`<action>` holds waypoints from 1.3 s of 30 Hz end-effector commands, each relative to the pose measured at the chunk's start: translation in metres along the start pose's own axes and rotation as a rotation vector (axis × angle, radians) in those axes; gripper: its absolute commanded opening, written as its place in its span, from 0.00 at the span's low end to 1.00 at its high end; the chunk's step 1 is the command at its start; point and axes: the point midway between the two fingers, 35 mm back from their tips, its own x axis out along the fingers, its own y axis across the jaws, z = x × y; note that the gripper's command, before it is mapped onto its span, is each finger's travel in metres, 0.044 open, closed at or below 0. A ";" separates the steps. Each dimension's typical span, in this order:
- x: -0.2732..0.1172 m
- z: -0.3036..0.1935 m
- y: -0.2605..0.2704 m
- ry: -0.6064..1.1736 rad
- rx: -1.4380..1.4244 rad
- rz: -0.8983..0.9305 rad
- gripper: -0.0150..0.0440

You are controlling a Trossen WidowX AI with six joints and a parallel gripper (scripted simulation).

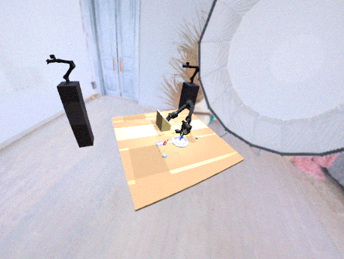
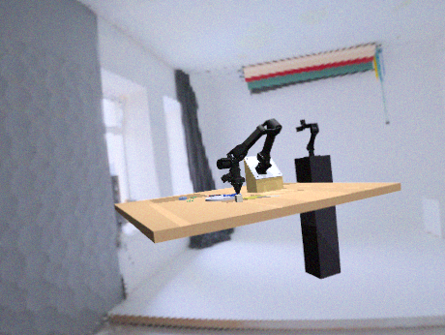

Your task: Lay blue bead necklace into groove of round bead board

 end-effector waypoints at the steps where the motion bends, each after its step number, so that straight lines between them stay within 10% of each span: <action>1: -0.004 0.000 0.000 -0.001 -0.001 -0.003 0.25; 39: -0.017 0.061 -0.009 -0.005 0.000 -0.007 0.25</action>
